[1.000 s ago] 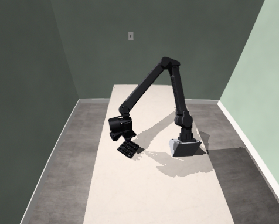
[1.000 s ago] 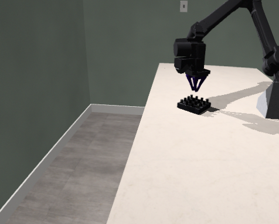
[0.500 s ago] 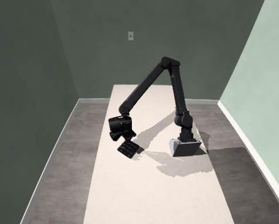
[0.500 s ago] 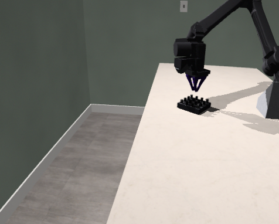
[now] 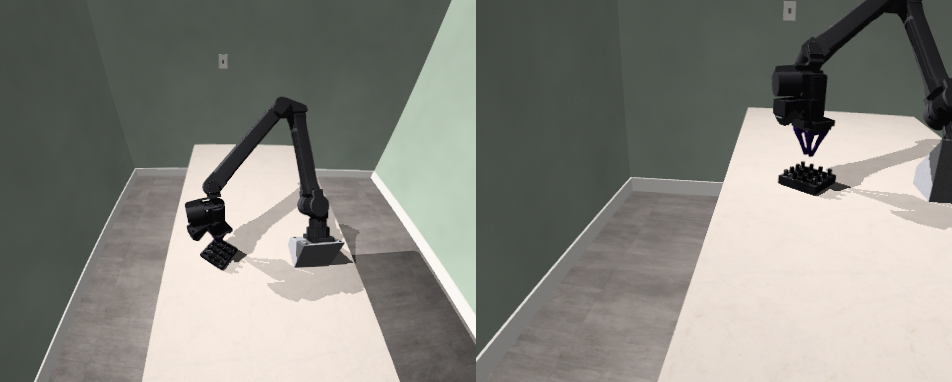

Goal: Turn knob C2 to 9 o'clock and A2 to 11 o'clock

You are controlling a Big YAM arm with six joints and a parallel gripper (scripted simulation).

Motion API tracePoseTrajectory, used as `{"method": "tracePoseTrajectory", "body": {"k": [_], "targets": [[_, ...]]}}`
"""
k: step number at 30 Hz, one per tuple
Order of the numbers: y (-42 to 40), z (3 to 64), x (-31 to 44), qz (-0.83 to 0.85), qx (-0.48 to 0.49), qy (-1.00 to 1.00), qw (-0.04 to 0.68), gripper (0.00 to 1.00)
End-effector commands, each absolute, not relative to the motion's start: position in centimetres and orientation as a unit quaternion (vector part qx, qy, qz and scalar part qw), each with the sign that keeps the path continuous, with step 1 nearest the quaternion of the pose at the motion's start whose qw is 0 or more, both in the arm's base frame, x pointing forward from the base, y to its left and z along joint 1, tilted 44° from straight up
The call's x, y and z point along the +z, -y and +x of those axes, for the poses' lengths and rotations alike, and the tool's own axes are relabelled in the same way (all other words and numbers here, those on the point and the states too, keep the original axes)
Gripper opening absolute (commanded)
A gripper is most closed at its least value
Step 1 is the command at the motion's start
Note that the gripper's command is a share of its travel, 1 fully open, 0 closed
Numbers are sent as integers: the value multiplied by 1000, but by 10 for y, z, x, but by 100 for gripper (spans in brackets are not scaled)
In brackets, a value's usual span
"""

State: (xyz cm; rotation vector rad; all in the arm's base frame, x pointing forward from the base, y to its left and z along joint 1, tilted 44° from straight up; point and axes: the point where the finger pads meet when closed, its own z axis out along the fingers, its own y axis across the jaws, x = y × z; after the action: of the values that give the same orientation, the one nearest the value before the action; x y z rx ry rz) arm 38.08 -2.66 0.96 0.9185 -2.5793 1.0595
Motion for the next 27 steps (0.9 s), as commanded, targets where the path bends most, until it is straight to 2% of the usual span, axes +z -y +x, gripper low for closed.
{"method": "tracePoseTrajectory", "body": {"k": [1,9,10,14,27], "targets": [[25,388,17,304,359,877,95,18],[25,388,17,304,359,877,95,18],[25,388,17,304,359,877,95,100],[9,400,30,308,361,877,72,100],[-37,395,78,308,358,879,70,100]]}}
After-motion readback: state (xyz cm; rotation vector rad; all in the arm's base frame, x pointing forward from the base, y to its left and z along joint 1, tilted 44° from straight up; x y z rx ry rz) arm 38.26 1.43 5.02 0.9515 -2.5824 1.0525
